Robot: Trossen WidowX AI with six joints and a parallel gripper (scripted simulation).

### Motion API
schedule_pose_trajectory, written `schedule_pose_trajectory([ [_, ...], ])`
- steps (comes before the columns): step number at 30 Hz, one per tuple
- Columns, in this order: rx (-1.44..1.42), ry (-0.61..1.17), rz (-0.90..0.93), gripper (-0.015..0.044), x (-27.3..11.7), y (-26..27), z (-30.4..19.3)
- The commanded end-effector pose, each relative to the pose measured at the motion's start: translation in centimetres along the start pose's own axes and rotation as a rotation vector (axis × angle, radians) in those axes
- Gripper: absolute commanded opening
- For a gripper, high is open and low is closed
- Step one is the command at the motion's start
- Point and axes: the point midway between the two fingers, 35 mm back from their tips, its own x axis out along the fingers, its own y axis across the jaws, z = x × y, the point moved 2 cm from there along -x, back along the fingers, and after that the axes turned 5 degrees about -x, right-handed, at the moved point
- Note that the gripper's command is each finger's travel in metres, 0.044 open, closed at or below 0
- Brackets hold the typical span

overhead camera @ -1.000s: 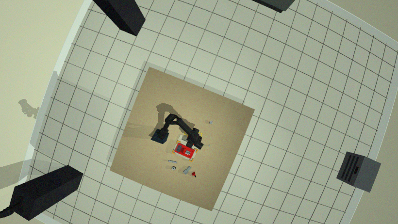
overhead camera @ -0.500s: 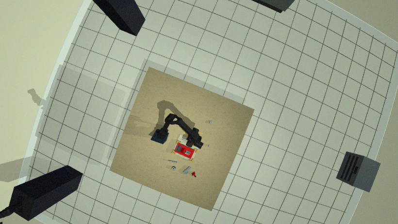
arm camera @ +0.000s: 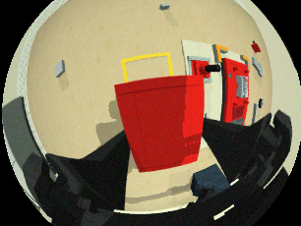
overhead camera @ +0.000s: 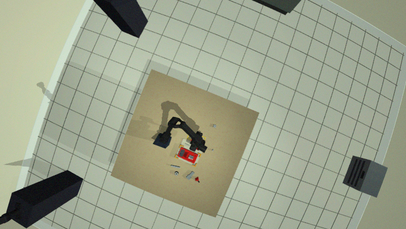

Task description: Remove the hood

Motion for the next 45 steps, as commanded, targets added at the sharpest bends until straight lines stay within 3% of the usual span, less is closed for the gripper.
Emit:
schedule_pose_trajectory([
  [1, 0.007, 0.003, 0.004, 0.0000, 0.4, 0.0, -0.1],
  [45, 0.007, 0.002, 0.006, 0.0000, 3.8, 0.1, -0.1],
])
